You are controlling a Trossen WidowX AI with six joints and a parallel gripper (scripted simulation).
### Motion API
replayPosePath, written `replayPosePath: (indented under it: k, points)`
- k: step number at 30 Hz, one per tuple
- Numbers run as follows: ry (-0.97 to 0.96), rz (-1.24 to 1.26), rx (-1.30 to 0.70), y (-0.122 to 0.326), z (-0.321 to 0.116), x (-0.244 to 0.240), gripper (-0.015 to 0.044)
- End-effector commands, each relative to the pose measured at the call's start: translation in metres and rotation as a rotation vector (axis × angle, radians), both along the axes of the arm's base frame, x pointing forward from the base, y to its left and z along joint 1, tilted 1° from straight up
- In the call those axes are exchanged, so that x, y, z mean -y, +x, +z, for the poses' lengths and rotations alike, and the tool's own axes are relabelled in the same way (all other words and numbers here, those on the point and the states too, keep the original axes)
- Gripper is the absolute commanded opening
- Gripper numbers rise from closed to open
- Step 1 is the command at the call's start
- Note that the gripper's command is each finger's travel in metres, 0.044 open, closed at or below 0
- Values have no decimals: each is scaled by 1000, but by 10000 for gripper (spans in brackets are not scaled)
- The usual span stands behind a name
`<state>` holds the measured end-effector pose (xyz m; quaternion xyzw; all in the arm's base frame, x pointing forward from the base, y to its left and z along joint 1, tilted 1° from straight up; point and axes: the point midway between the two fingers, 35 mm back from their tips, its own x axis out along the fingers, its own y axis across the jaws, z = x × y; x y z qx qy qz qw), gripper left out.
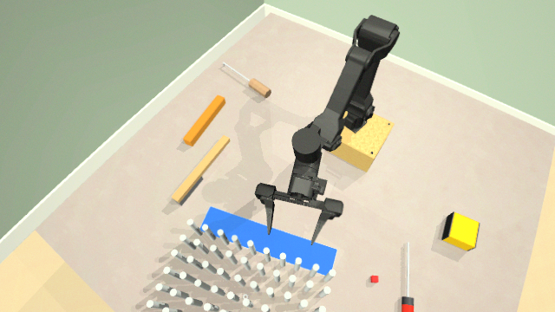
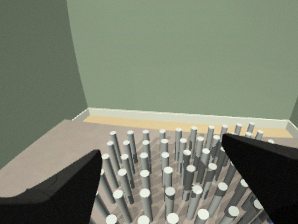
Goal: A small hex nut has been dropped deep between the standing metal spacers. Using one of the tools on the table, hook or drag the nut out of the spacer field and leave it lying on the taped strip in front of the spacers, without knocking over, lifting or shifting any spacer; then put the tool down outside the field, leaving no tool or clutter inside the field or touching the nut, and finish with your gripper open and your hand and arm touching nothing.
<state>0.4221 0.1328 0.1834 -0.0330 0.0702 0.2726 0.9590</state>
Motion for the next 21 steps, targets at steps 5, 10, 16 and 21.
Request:
replayPosePath:
  k: [5, 10, 16, 21]
  points:
    - [72, -161, -296, -25, -86, 89, 440]
    - [96, -194, -348, -33, -100, 104, 440]
    - [96, -194, -348, -33, -100, 104, 440]
    - [96, -194, -348, -33, -100, 104, 440]
